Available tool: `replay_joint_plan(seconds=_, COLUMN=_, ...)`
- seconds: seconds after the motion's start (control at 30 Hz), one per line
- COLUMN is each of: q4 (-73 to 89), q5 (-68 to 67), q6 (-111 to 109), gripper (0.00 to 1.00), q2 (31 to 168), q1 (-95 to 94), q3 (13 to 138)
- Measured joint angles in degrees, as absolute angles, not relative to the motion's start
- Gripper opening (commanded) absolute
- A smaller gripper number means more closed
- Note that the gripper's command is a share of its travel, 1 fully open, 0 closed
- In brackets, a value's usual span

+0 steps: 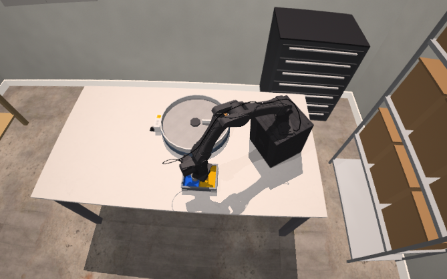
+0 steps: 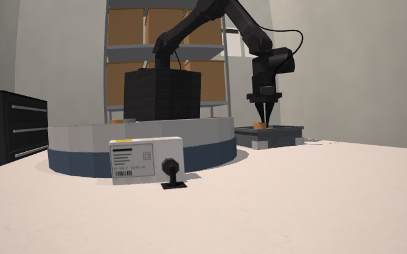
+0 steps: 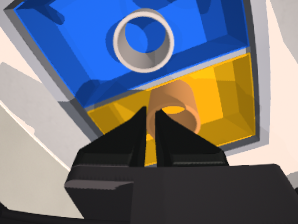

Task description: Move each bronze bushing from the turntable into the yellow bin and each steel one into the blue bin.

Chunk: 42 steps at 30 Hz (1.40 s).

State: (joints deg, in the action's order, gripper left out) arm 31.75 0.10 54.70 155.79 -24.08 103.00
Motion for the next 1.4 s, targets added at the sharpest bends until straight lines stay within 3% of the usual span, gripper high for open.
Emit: replay_joint_plan(seconds=1.4, q4=30.96, q5=0.12, q6=54.70, gripper=0.00, q2=157.40, q1=-24.08, q3=104.07)
